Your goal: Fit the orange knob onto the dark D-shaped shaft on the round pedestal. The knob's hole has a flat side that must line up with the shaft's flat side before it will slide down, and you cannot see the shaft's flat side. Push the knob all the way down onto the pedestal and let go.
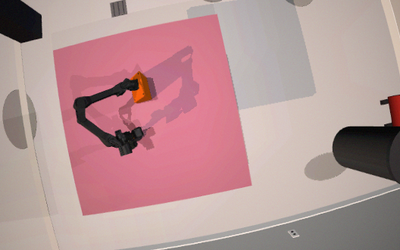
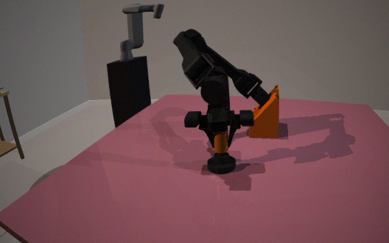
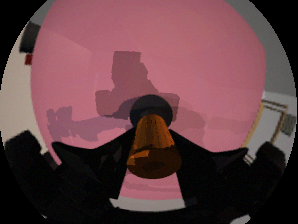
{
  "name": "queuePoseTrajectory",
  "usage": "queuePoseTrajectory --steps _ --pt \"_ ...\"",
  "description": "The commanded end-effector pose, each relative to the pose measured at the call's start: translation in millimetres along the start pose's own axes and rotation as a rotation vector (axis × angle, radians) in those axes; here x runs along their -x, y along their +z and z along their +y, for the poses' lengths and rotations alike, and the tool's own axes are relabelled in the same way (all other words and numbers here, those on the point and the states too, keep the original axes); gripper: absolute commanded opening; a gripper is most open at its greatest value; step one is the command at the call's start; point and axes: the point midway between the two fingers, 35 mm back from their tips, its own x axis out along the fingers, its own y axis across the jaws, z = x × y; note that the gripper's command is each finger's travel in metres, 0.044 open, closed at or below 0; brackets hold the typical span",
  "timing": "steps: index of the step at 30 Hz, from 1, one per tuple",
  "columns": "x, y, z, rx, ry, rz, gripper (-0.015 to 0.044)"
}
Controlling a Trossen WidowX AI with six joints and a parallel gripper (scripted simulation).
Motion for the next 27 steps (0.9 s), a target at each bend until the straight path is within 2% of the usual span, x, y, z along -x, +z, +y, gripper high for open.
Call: queuePoseTrajectory --steps 1,27 --pt "-0.3 0.6 -1.2 0.0 -0.001 -0.002 0.0" --pt "-14.2 -0.1 -0.4 -0.006 0.003 -0.001 0.0"
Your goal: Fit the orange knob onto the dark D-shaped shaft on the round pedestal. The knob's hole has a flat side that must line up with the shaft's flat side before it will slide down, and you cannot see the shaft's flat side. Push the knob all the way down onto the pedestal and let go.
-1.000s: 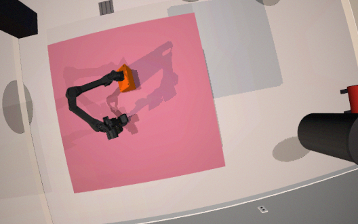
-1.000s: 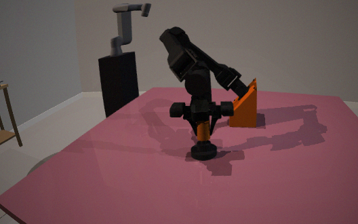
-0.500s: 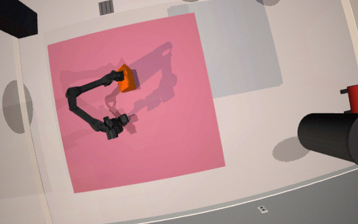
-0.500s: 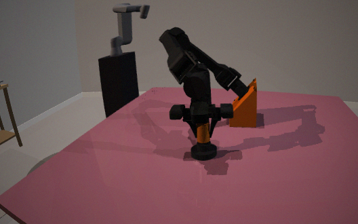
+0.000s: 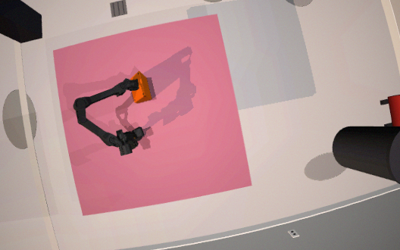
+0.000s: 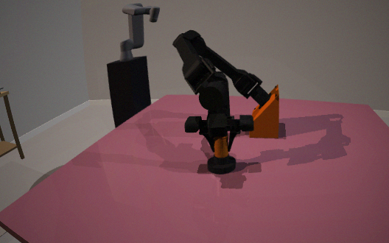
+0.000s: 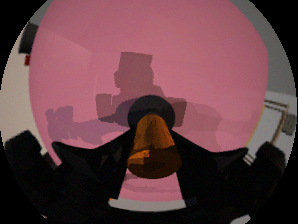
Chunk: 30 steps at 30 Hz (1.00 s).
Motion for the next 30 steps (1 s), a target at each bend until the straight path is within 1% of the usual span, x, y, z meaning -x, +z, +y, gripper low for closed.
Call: queuePoseTrajectory --steps 1,2,19,27,29,30 --pt "0.4 0.1 0.1 0.0 0.0 0.0 0.0" --pt "0.4 0.1 0.1 0.0 0.0 0.0 0.0" --pt "0.4 0.1 0.1 0.0 0.0 0.0 0.044" --pt "0.4 0.1 0.1 0.0 0.0 0.0 0.044" --pt "10.3 1.8 0.6 0.0 0.003 -0.001 0.044" --pt "23.0 3.3 1.1 0.0 0.005 -0.002 0.044"
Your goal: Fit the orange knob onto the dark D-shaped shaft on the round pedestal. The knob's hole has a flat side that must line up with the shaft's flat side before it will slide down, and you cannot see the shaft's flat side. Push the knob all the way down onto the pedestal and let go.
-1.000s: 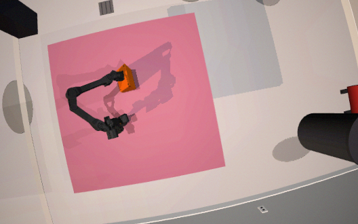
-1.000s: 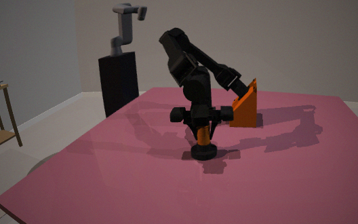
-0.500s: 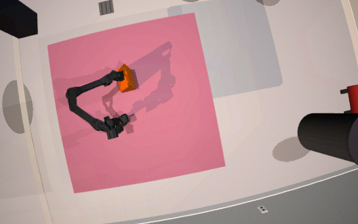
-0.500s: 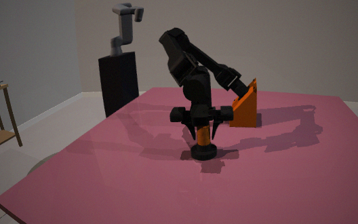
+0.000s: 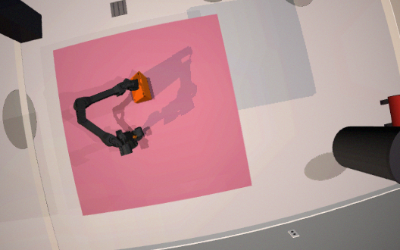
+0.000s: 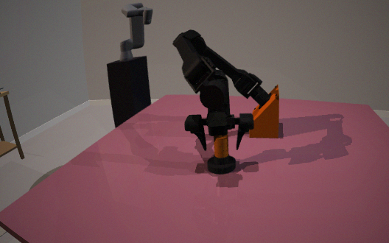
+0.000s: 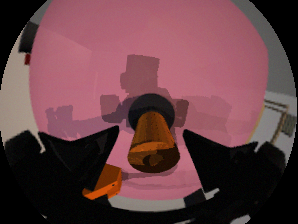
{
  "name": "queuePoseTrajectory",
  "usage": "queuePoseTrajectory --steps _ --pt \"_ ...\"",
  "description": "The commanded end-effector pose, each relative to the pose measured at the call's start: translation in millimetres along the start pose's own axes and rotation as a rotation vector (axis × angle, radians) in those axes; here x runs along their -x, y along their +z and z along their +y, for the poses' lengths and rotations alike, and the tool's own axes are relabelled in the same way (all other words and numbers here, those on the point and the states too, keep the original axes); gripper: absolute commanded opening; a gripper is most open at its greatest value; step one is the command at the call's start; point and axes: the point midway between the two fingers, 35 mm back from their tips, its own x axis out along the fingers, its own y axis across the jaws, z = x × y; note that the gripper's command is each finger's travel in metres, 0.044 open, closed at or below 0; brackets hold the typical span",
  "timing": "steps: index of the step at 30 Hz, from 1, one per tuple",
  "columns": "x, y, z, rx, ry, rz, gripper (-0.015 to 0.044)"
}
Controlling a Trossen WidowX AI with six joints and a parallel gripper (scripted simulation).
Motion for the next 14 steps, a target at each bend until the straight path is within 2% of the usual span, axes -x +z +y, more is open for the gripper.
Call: queuePoseTrajectory --steps 1,5,14 --pt "34.9 5.5 1.8 -0.003 0.007 -0.012 0.044" --pt "88.8 1.3 1.4 -0.002 0.004 -0.01 0.044" --pt "91.4 4.1 1.3 -0.002 0.003 -0.01 0.044"
